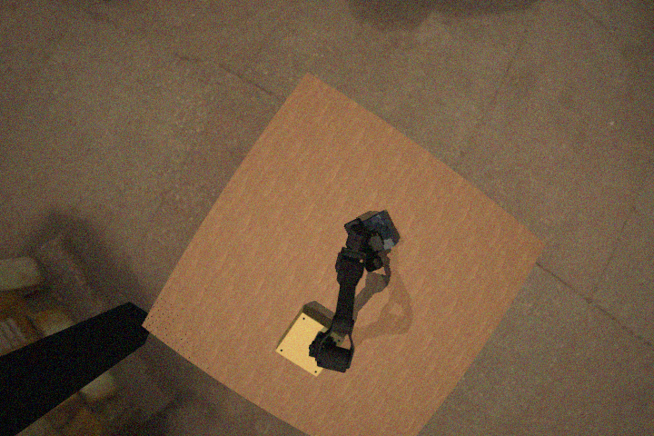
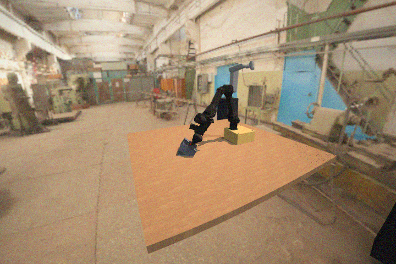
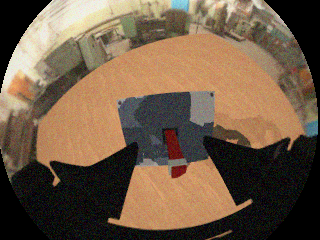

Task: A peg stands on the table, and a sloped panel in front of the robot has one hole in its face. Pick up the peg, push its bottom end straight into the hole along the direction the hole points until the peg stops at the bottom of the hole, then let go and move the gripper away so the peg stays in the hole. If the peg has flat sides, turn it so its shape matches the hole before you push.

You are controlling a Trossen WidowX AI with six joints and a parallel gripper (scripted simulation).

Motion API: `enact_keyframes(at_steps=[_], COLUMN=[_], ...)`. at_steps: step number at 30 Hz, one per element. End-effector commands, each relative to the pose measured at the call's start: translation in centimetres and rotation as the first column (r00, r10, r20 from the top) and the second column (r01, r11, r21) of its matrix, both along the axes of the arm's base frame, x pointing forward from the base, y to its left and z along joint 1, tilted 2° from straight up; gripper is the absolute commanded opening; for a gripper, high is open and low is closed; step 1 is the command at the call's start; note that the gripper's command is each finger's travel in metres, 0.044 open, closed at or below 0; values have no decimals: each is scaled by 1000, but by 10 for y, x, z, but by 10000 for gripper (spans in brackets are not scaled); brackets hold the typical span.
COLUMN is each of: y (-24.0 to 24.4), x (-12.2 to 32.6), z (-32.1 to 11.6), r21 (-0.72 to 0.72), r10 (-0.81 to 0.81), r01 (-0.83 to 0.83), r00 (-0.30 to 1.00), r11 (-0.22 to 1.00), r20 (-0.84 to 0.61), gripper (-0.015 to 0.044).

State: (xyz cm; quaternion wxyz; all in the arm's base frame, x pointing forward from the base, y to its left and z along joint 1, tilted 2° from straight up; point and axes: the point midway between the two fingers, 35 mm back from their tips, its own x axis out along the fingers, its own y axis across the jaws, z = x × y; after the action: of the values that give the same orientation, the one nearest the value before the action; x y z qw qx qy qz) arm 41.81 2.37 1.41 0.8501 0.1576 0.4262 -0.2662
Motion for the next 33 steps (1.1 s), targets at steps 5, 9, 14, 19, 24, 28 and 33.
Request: enact_keyframes(at_steps=[5, 9, 14, 19, 24, 28, 33], y=[5, 7, 11, 14, 18, 20, 23], x=[-5, -8, -12, -16, -20, -23, -28], z=[11, 17, 24, 31, 39, 45, 52], r21=[0, 1, 2, 2, 3, 3, 3], r10=[-2, -1, 0, 1, 3, 4, 5], r01=[2, 1, 0, -1, -3, -4, -5], r00=[1000, 1000, 1000, 1000, 1000, 1000, 1000], r11=[1000, 1000, 1000, 1000, 1000, 1000, 1000], r20=[-1, -1, -2, -3, -4, -4, -5], gripper=[440, 440, 440, 440, 440, 440, 440])
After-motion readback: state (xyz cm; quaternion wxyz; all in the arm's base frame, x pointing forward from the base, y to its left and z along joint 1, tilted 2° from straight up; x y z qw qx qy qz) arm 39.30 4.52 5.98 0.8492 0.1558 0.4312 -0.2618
